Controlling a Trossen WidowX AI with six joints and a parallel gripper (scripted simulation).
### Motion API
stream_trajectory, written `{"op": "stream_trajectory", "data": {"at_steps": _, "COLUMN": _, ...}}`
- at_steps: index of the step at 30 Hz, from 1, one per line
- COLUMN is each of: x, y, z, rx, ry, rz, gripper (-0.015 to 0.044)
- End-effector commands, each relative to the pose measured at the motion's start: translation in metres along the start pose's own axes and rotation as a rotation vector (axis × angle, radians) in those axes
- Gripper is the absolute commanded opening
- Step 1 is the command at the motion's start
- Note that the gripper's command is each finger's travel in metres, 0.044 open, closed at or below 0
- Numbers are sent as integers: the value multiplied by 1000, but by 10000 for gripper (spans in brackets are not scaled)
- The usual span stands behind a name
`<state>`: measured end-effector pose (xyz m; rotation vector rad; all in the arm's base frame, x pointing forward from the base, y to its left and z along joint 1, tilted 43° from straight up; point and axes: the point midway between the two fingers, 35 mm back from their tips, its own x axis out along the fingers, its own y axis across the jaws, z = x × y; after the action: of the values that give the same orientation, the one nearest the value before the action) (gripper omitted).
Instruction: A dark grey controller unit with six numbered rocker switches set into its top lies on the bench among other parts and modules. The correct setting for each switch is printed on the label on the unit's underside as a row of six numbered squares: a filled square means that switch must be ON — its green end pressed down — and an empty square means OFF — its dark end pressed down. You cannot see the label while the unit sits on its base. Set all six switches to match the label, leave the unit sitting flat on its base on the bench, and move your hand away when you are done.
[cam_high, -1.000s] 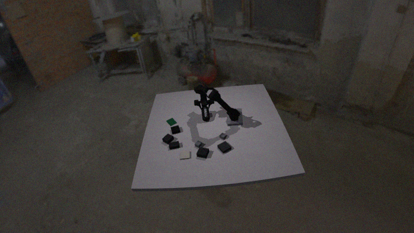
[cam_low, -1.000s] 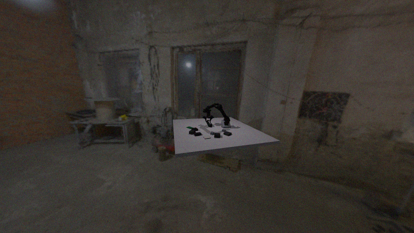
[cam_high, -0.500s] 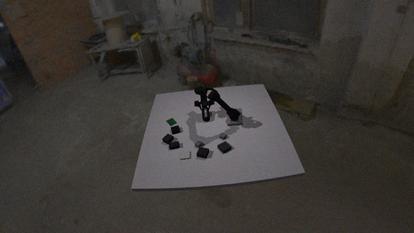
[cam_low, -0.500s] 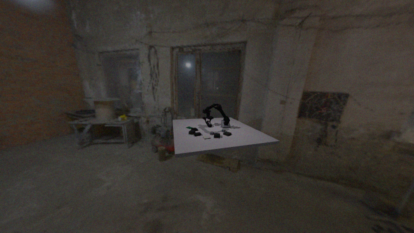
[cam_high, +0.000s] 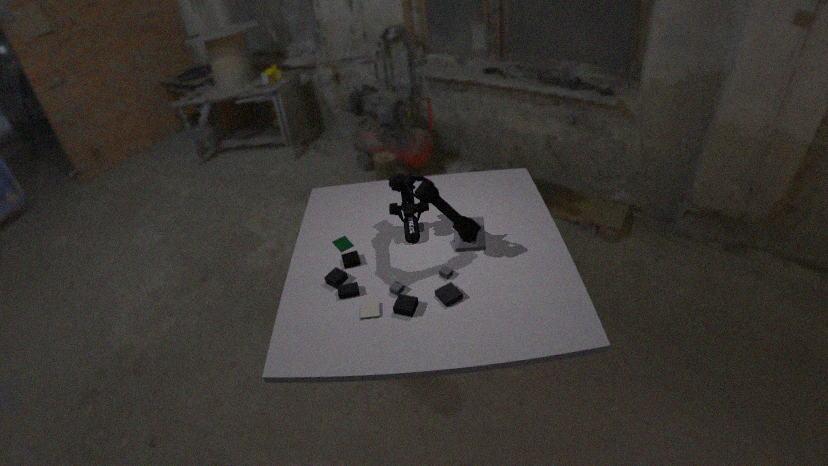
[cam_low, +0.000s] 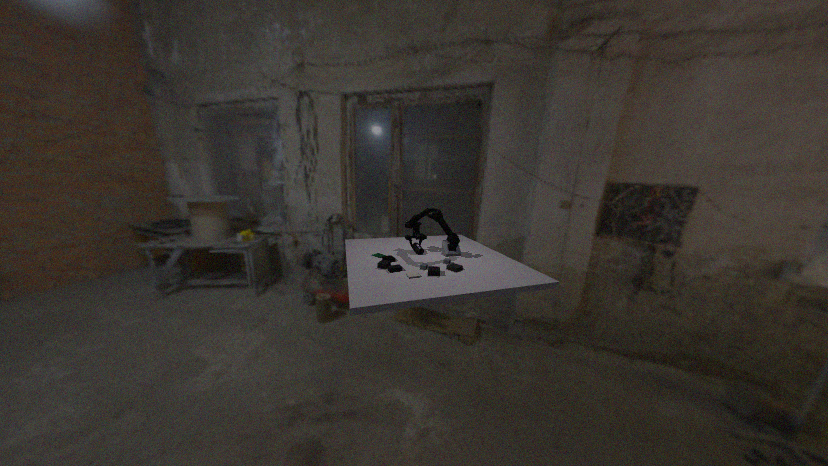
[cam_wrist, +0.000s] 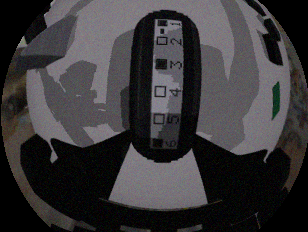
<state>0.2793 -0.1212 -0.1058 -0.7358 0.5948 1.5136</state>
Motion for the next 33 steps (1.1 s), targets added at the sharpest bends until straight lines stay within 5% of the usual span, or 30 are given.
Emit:
{"op": "stream_trajectory", "data": {"at_steps": 1, "x": 4, "y": 0, "z": 2, "rx": 6, "ry": -10, "rz": -2, "gripper": 338}}
{"op": "stream_trajectory", "data": {"at_steps": 24, "x": 13, "y": 0, "z": -2, "rx": 0, "ry": -2, "rz": 1, "gripper": 338}}
{"op": "stream_trajectory", "data": {"at_steps": 28, "x": 14, "y": 0, "z": -2, "rx": 0, "ry": -2, "rz": 2, "gripper": 440}}
{"op": "stream_trajectory", "data": {"at_steps": 33, "x": 14, "y": 0, "z": -2, "rx": 0, "ry": -2, "rz": 2, "gripper": 440}}
